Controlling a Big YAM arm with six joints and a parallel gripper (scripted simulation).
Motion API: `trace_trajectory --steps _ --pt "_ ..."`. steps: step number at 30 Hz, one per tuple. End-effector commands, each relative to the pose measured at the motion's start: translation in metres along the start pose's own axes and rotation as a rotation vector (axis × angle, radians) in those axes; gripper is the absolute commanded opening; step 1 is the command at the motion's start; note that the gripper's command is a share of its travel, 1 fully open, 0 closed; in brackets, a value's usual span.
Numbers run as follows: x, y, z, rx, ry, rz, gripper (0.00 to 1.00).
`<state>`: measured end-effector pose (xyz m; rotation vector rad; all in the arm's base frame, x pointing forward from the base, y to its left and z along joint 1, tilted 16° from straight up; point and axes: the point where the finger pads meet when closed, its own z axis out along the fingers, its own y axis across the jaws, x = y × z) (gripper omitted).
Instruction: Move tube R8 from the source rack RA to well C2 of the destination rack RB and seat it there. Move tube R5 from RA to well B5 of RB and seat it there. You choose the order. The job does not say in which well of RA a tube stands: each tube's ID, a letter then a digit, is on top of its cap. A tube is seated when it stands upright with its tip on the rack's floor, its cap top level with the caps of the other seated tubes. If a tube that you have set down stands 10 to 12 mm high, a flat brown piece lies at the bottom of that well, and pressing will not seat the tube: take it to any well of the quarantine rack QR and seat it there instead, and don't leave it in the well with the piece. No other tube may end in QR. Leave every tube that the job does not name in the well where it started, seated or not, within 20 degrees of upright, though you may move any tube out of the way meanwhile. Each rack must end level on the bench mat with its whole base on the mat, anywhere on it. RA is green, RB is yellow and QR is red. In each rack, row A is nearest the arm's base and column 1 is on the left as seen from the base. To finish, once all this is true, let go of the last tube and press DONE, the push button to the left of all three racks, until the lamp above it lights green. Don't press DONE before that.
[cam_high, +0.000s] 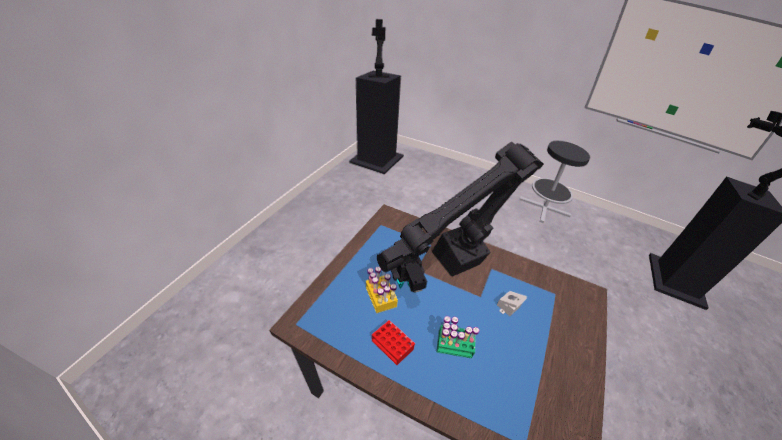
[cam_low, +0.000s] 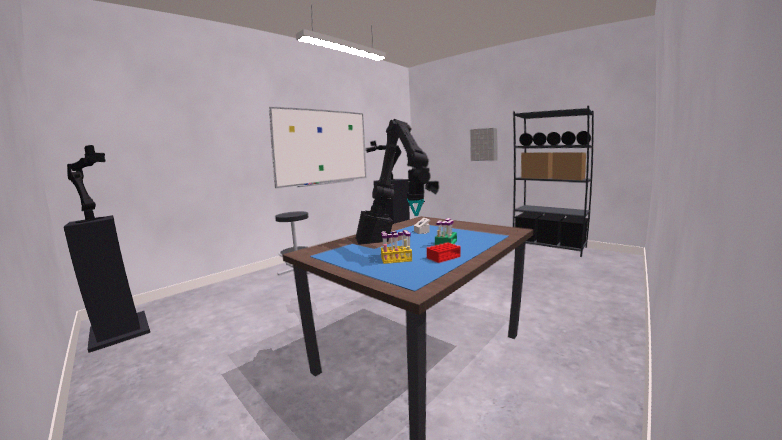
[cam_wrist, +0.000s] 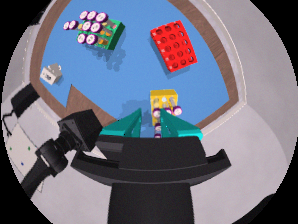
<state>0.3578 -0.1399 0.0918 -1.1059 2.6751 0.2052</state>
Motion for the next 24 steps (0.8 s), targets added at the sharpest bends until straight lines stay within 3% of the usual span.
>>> trace_trajectory --steps 1,7,10,11,24 --pt "-0.037 -0.011 -0.024 0.056 -0.016 -0.173 0.30" --pt "-0.074 -0.005 -0.012 0.029 -0.010 -0.315 0.30" --pt "-0.066 0.000 -0.011 0.031 -0.012 -0.291 0.30" --pt "-0.067 0.016 -0.007 0.019 -0.007 -0.311 0.30" --pt "-0.108 0.079 -0.009 0.017 -0.012 -0.289 0.30"
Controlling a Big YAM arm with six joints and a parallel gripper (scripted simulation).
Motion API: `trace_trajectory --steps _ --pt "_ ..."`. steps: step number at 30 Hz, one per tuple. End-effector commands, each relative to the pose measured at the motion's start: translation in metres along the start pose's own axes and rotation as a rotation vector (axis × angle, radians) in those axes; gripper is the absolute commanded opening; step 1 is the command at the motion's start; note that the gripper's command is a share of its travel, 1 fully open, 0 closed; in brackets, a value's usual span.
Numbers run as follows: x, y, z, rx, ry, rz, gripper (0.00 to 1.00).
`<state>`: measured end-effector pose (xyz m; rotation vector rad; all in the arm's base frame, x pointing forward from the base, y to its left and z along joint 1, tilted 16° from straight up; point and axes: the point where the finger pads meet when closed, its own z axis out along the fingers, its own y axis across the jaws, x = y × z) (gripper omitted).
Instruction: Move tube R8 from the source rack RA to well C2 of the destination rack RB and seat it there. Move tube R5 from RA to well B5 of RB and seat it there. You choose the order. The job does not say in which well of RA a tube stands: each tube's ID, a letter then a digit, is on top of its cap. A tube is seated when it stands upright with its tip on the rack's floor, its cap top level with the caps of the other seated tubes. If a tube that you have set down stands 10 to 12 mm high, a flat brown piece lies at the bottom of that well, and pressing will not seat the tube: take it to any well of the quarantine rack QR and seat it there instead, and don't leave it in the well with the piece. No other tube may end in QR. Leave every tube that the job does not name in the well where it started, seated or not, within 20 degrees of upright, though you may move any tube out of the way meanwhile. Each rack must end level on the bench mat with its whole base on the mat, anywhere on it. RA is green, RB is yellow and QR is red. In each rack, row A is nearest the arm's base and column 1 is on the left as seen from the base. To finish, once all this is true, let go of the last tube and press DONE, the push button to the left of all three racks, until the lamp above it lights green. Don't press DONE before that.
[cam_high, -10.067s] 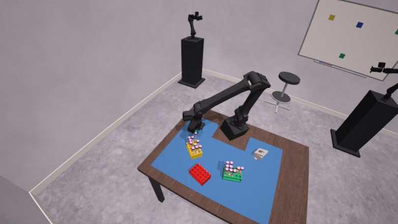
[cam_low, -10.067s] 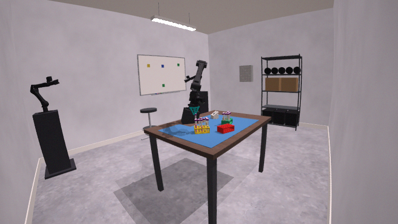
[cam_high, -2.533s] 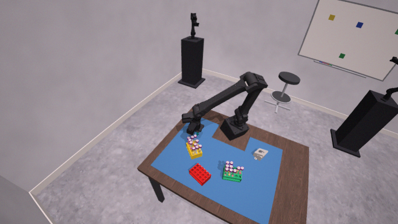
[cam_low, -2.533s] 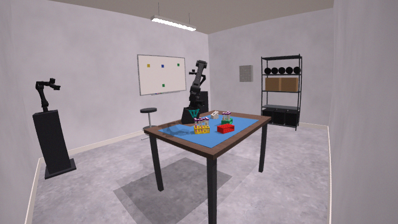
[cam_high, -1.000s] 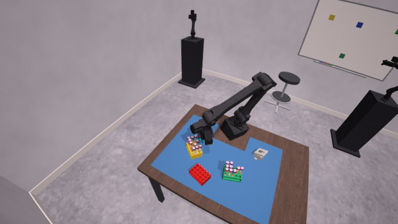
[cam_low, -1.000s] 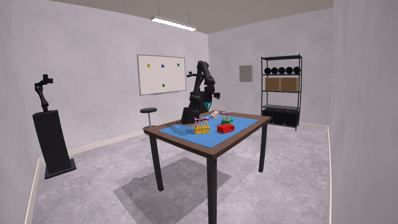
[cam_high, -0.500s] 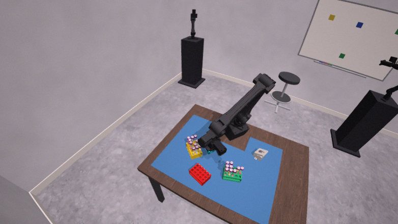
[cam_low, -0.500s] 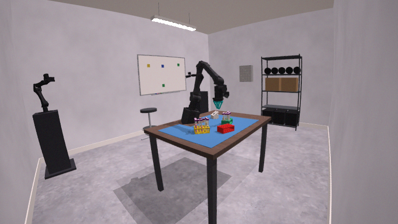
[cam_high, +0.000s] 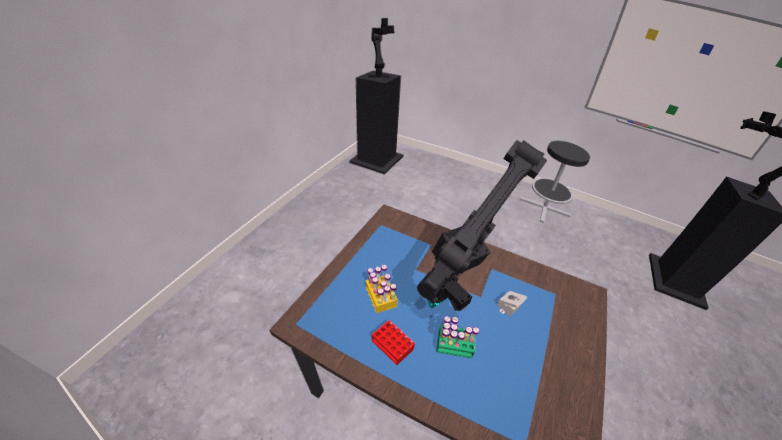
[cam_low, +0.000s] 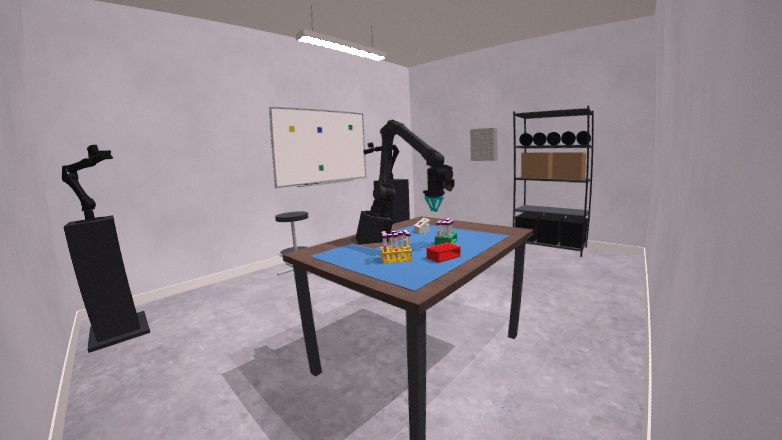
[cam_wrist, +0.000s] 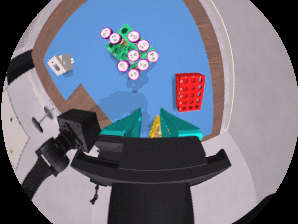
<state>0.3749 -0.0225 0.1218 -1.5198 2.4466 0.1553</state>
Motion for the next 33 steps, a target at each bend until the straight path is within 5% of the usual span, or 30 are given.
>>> trace_trajectory --steps 1,10,13,25,30,33 --pt "-0.015 0.007 -0.009 0.028 -0.009 0.037 0.30" --pt "-0.041 0.032 -0.008 0.021 -0.009 0.039 0.30" --pt "-0.060 0.031 -0.017 0.045 -0.023 0.032 0.30" --pt "-0.043 0.032 0.002 0.006 -0.003 0.053 0.30" --pt "-0.041 0.023 -0.003 0.024 -0.010 0.046 0.30" --pt "-0.042 0.032 0.011 0.006 -0.005 0.035 0.30"
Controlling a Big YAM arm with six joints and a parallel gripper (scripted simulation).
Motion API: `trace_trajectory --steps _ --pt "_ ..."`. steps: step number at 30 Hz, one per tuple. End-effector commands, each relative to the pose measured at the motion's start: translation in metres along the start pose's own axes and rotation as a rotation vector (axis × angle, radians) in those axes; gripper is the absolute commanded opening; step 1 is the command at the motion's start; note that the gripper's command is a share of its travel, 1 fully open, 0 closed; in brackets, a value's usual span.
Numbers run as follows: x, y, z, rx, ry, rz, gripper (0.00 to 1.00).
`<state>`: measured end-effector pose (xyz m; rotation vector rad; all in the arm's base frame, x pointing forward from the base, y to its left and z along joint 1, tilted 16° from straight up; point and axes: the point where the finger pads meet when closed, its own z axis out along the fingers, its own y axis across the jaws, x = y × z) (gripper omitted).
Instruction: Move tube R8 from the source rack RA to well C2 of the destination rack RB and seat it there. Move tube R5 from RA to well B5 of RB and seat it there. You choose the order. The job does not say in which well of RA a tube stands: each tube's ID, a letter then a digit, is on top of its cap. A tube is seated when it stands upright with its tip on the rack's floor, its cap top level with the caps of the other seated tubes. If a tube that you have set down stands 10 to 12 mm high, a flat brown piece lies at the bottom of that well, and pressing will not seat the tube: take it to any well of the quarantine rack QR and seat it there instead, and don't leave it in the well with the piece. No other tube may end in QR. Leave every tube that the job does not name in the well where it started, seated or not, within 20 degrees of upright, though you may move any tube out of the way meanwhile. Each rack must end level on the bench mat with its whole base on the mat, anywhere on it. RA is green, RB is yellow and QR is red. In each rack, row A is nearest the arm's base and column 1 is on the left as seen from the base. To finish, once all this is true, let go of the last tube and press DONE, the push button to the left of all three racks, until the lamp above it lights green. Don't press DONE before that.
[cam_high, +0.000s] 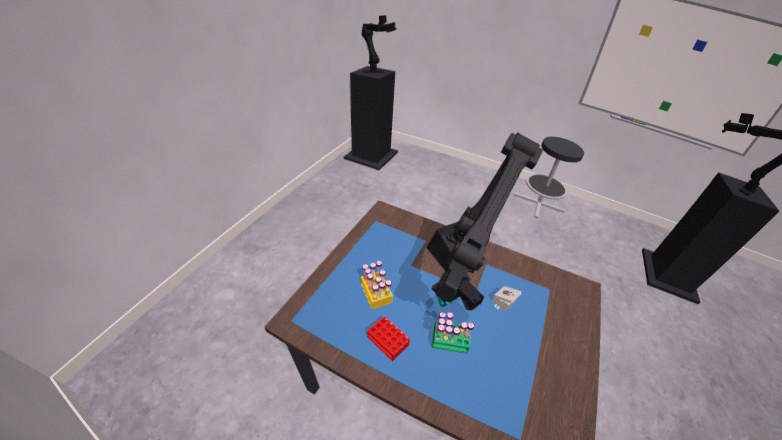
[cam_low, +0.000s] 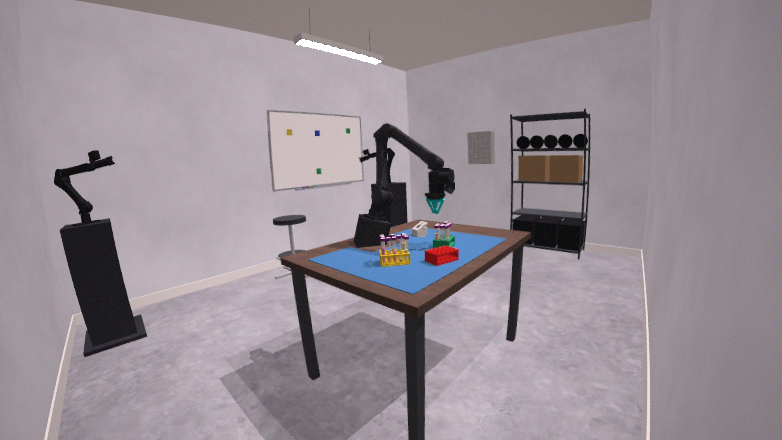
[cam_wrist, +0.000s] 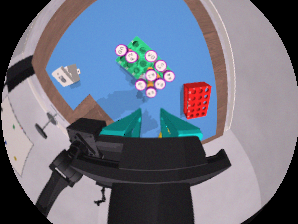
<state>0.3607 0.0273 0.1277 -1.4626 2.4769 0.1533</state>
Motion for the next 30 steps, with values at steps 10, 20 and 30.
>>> trace_trajectory --steps 10,20,30 --pt "-0.004 -0.003 0.023 -0.004 -0.002 -0.001 0.30" --pt "-0.003 -0.003 0.040 -0.004 -0.001 -0.001 0.30" --pt "-0.002 -0.002 0.055 -0.004 0.000 -0.001 0.30"
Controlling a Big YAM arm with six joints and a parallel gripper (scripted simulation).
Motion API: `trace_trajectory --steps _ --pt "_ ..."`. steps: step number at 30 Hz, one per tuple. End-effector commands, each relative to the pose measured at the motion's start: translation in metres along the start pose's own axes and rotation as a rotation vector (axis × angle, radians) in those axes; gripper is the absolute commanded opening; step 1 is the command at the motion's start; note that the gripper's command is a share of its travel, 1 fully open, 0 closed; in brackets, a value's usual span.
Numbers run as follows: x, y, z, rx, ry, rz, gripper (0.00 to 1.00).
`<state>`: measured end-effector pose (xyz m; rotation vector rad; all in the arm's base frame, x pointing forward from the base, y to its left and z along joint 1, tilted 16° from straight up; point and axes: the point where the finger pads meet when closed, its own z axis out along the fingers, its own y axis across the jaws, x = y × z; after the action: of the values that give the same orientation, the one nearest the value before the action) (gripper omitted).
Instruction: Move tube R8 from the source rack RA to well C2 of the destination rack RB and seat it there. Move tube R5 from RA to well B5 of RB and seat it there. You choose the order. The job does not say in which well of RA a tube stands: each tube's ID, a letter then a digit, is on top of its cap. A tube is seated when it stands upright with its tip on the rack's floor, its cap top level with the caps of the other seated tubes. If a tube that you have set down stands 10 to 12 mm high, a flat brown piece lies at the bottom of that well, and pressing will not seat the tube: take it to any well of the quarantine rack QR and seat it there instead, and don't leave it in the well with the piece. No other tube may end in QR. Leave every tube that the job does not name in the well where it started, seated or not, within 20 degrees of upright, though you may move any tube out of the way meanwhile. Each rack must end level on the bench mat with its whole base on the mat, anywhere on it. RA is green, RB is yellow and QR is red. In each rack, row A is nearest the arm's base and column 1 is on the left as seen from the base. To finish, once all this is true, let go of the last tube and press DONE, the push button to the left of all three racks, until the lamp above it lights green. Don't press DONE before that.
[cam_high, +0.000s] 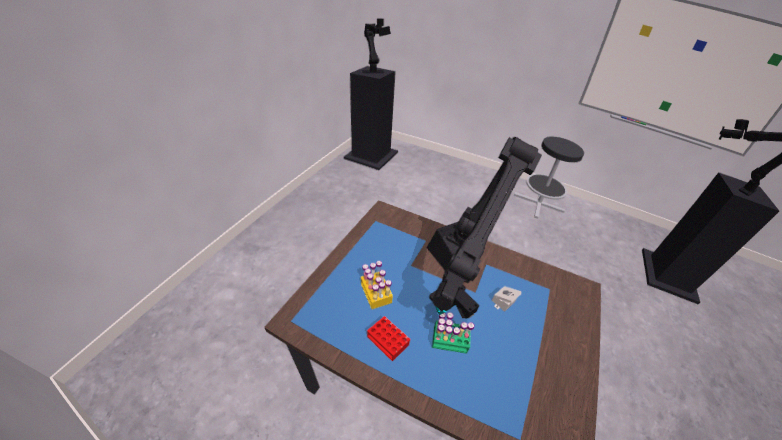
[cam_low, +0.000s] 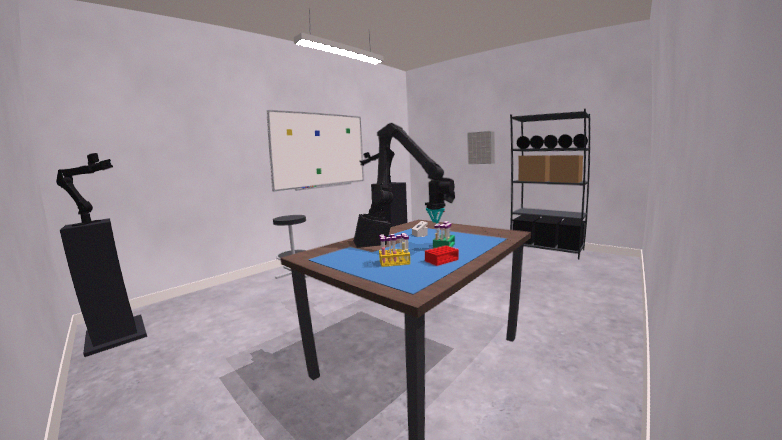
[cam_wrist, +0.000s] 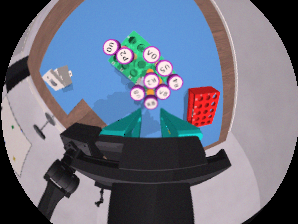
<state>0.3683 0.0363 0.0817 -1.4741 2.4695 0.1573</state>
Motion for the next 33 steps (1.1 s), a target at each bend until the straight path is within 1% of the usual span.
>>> trace_trajectory --steps 1,2,3,6,9,12,15,19,22,25,26,27,28,30,33 --pt "-0.005 -0.006 0.007 0.006 -0.002 0.009 0.30" --pt "-0.009 -0.015 0.002 0.025 -0.011 0.011 0.30" --pt "-0.009 -0.016 0.001 0.028 -0.012 0.013 0.30" --pt "-0.006 -0.012 0.004 0.014 -0.005 0.016 0.30" --pt "-0.006 -0.012 0.002 0.020 -0.008 0.014 0.30" --pt "-0.006 -0.010 0.006 0.016 -0.006 0.013 0.30" --pt "-0.002 -0.004 0.010 0.001 0.002 0.014 0.30" --pt "-0.006 -0.007 0.010 0.009 -0.004 0.007 0.30" --pt "-0.002 -0.002 0.015 -0.001 0.003 0.012 0.30" --pt "-0.001 -0.002 0.015 -0.002 0.004 0.015 0.30" --pt "-0.013 -0.018 0.004 0.030 -0.015 0.007 0.30" --pt "-0.016 -0.020 0.003 0.038 -0.020 0.003 0.30" --pt "-0.014 -0.018 0.005 0.034 -0.018 0.003 0.30" --pt "-0.007 -0.007 0.012 0.008 -0.003 0.008 0.30" --pt "-0.002 -0.003 0.018 0.001 0.001 0.011 0.30"
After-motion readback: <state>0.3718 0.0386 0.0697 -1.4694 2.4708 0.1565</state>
